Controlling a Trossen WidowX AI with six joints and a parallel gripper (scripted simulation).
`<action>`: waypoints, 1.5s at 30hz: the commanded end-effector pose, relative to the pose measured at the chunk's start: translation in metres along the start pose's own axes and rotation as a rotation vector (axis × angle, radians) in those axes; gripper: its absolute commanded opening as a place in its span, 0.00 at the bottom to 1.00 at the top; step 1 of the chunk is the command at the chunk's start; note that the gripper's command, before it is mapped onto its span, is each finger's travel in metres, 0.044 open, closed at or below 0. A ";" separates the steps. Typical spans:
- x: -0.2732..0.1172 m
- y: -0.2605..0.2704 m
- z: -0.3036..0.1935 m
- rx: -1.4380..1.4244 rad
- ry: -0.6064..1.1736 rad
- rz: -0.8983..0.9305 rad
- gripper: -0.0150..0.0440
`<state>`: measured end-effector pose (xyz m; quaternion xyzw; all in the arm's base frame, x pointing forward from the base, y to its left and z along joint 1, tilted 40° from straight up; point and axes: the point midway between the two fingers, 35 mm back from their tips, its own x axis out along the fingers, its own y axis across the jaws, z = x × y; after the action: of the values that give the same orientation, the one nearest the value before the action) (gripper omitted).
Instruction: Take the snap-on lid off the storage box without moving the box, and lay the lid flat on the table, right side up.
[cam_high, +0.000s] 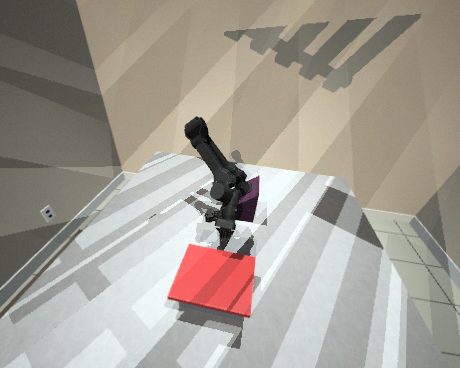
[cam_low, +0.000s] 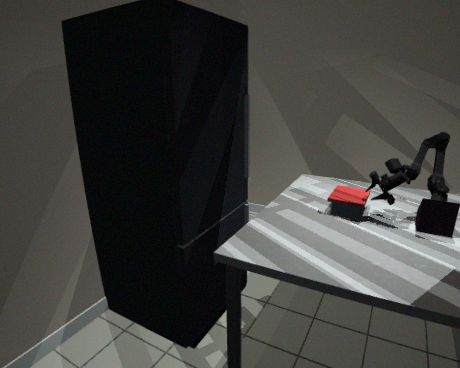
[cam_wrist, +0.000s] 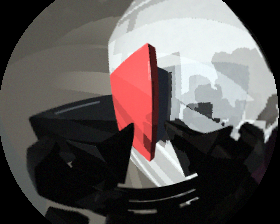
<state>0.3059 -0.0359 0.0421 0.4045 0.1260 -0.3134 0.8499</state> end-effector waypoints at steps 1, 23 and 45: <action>0.008 0.001 0.000 -0.001 0.000 0.004 0.65; 0.025 -0.002 0.001 -0.001 -0.002 0.008 0.44; 0.022 -0.001 0.001 0.002 -0.005 0.005 0.25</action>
<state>0.3223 -0.0481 0.0304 0.4042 0.1239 -0.3131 0.8504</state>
